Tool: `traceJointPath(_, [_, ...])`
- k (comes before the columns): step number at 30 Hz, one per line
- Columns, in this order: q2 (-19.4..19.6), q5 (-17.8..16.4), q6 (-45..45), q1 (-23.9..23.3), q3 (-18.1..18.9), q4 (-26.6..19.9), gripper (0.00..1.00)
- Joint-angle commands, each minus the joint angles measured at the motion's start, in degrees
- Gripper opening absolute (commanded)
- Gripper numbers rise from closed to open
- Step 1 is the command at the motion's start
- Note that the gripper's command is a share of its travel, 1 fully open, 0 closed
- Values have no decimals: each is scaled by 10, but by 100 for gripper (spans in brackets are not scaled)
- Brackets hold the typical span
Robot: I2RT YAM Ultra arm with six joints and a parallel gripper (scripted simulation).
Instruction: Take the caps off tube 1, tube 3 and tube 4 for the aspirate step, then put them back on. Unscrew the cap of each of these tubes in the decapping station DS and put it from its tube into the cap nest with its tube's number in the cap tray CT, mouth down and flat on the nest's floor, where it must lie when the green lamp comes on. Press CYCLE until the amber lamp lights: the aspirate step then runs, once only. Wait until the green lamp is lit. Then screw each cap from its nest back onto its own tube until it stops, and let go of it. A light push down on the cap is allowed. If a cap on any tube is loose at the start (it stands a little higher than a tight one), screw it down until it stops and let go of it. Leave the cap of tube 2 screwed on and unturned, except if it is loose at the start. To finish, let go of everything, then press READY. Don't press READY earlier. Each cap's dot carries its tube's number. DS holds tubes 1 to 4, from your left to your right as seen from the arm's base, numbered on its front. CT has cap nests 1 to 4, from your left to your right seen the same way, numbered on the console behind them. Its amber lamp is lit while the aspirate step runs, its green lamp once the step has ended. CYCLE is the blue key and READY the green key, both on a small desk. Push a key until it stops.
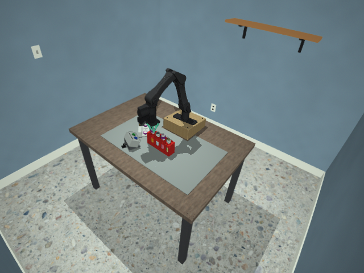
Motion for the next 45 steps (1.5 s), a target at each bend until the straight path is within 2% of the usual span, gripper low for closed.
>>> traceJointPath(1, [-4,0,-116,2,7,1,0])
traceJointPath(14, [-4,0,-489,1,7,0,0])
traceJointPath(16, [-4,0,-489,1,7,0,0])
traceJointPath(30, [-4,0,-890,1,7,0,0])
traceJointPath(39, [-4,0,-905,1,7,-1,0])
traceJointPath(40, [-4,0,-905,1,7,0,49])
traceJointPath(45, [-4,0,-905,1,7,0,49])
